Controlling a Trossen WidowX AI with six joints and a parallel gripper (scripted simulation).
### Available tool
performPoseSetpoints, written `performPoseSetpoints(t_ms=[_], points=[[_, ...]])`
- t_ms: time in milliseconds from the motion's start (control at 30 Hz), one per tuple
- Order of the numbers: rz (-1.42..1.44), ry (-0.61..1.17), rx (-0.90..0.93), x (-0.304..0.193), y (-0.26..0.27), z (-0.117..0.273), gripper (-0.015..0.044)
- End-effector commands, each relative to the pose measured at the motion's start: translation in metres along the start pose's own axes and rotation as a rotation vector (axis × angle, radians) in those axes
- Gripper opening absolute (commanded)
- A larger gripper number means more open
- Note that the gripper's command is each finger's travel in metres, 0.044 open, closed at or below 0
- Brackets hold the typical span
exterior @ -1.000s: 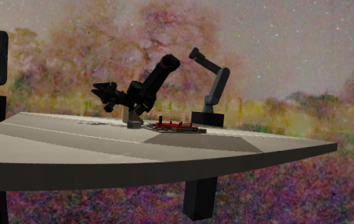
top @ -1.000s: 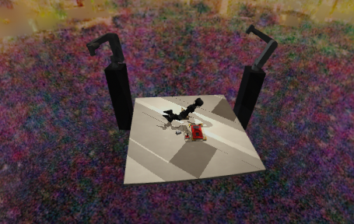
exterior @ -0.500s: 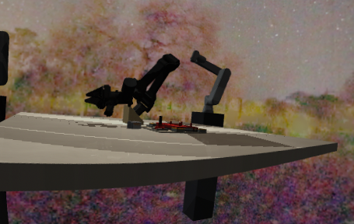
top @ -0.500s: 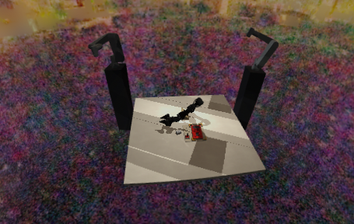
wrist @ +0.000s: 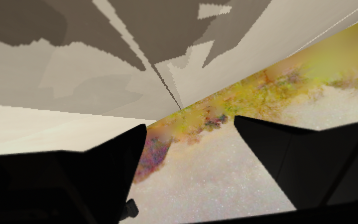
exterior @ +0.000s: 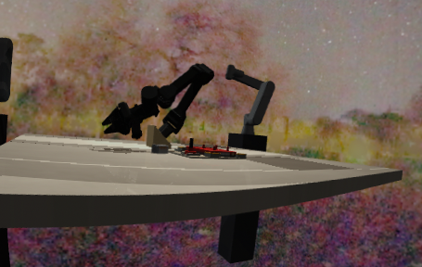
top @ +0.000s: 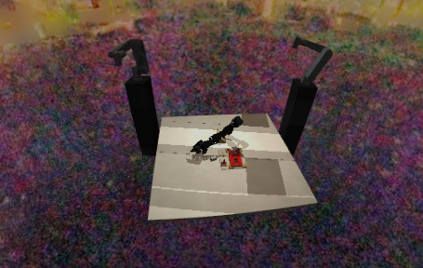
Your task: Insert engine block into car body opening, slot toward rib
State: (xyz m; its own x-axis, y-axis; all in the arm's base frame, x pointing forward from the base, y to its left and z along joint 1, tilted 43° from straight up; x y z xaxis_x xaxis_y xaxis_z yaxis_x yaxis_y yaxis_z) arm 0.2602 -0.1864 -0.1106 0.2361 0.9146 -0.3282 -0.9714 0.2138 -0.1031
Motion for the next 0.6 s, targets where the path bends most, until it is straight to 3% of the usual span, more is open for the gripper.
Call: performPoseSetpoints(t_ms=[0, 567], points=[[-0.042, -0.083, 0.022, 0.003, -0.008, 0.005, 0.044], [-0.266, -0.487, 0.257, 0.019, -0.028, 0.048, 0.044]])
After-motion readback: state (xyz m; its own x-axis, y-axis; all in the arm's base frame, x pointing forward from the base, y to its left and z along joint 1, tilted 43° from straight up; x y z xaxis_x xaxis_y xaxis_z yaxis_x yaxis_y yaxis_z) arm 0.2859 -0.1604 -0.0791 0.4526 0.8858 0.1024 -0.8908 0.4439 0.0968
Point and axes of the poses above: the point midway between the two fingers, 35 mm back from their tips, its own z axis back along the fingers, its own y axis across the jaws, x = y × z, the point moved 4 cm from there along z, back along the fingers, and after that the axes turned 5 degrees about z, right-handed, at the moved point
